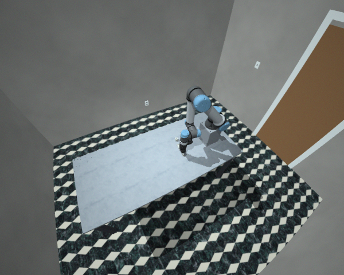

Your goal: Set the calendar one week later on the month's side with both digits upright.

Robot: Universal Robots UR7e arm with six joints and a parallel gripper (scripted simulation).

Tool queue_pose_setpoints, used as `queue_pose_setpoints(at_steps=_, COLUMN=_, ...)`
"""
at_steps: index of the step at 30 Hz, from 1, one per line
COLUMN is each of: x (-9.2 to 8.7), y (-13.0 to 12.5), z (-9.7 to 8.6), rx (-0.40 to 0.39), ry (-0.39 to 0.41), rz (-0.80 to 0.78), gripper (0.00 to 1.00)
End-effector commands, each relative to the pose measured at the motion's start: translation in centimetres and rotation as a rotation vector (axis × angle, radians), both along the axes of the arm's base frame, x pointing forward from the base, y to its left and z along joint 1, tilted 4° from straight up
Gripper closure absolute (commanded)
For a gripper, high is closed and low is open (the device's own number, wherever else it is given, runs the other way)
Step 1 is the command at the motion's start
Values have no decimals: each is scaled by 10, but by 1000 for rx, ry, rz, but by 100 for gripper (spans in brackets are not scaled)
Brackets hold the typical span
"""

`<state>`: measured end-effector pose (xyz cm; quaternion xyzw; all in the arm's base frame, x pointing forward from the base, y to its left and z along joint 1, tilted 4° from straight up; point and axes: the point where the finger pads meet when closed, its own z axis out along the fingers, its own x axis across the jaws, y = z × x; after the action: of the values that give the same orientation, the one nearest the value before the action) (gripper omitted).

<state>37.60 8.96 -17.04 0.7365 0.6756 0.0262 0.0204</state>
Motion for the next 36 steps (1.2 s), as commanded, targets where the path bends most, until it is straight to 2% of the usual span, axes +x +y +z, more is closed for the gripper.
queue_pose_setpoints(at_steps=1, x=0, y=0, z=-1, rx=0, ry=-1, rz=0, gripper=10)
queue_pose_setpoints(at_steps=7, x=1, y=0, z=-4, rx=0, ry=-1, rz=0, gripper=10)
queue_pose_setpoints(at_steps=18, x=2, y=0, z=-23, rx=0, ry=-1, rz=0, gripper=10)
queue_pose_setpoints(at_steps=36, x=2, y=0, z=-29, rx=0, ry=-1, rz=0, gripper=10)
